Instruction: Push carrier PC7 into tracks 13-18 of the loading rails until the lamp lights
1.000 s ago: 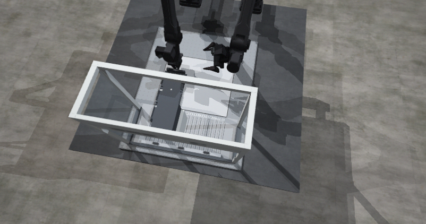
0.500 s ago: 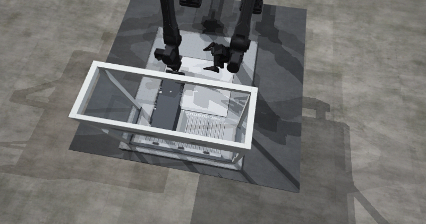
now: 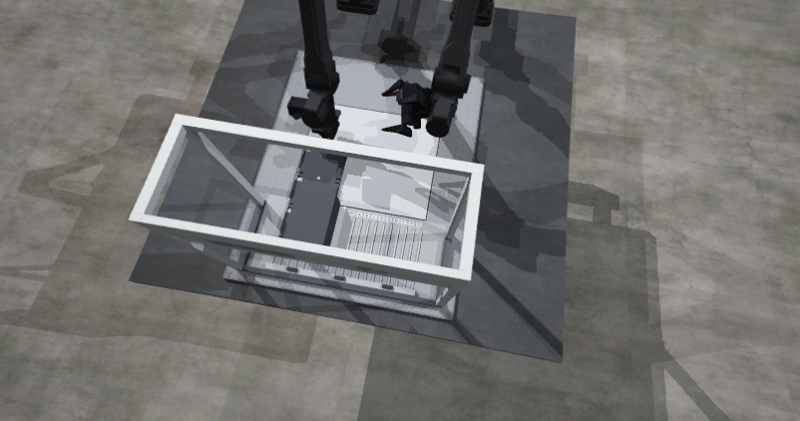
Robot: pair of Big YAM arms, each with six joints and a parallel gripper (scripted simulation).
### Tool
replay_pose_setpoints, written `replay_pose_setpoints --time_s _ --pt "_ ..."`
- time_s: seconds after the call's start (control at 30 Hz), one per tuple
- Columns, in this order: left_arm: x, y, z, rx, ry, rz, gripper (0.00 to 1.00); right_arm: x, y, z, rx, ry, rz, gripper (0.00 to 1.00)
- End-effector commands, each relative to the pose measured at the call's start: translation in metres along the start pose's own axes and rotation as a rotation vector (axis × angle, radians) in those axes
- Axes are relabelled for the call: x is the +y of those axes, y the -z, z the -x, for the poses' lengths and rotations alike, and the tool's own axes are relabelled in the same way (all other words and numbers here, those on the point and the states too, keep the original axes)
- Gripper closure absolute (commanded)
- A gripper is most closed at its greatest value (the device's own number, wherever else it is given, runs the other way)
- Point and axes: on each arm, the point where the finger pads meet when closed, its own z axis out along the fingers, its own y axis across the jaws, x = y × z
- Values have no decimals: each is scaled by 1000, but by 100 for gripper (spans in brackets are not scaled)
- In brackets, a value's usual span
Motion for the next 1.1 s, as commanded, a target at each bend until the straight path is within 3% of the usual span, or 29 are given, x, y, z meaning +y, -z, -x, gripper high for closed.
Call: replay_pose_setpoints --time_s 0.0,1.07 --pt "28 0 19 -18 -21 50 0 44 -9 -5 0 -3 53 100" --pt "72 7 44 -85 78 223 0 84 -21 -5 0 -4 53 100"
